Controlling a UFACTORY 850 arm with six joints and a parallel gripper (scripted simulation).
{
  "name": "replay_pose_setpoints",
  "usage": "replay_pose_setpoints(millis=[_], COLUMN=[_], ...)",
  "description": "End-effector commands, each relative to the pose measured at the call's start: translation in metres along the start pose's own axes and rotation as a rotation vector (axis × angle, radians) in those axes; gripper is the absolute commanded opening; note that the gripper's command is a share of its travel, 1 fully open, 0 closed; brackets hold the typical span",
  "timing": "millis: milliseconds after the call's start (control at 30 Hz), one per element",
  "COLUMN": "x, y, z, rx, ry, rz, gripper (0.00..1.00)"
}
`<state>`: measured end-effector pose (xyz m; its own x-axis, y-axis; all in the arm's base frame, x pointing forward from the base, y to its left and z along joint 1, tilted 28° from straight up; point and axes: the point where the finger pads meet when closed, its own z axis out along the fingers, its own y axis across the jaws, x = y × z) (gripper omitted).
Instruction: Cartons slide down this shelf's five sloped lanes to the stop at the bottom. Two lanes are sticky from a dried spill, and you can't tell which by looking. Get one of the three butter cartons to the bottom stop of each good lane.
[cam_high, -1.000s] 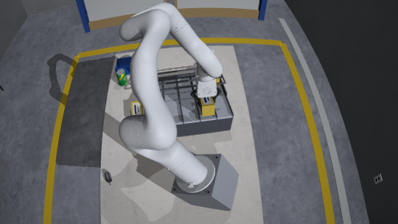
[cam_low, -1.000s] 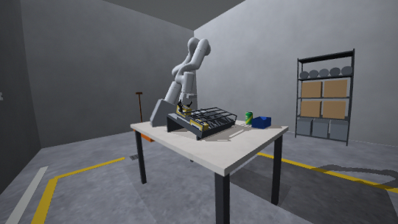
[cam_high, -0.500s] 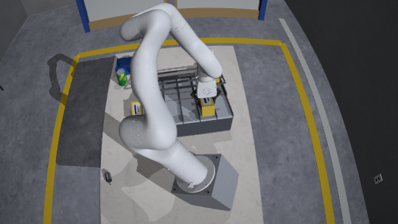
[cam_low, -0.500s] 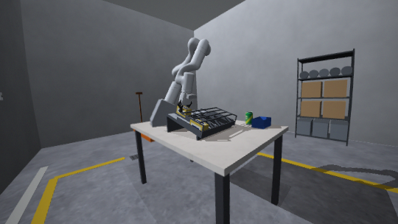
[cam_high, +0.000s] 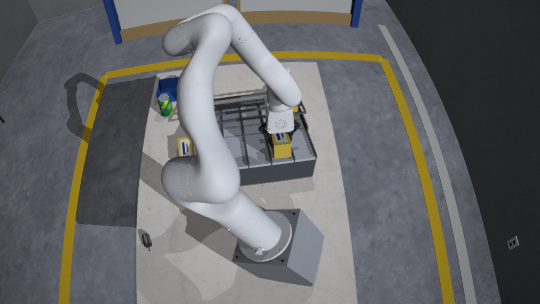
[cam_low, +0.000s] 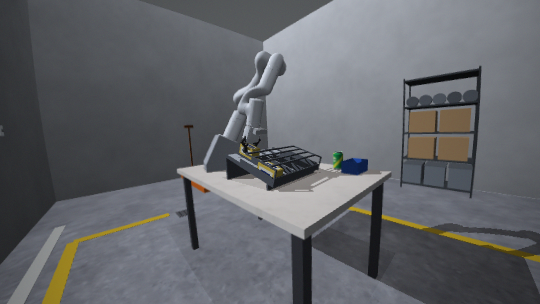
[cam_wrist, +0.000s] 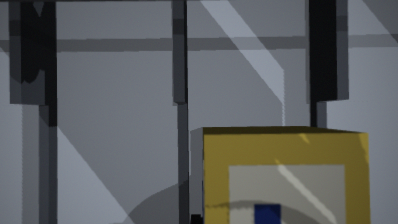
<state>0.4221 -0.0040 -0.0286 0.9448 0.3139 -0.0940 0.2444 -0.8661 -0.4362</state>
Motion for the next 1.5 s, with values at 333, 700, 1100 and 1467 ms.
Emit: replay_pose_setpoints(millis=[333,700,1100,1467], x=[0.0011,0.0011,0.0009,0.0009], y=[0.0003,0.0003,0.0002,0.0002], z=[0.0025,0.0025,0.005,0.0059], rx=[-0.001,-0.001,0.0,0.0], ry=[0.002,0.002,0.001,0.002], rz=[-0.001,-0.001,0.0,-0.001], gripper=[0.0,0.0,0.0,0.0])
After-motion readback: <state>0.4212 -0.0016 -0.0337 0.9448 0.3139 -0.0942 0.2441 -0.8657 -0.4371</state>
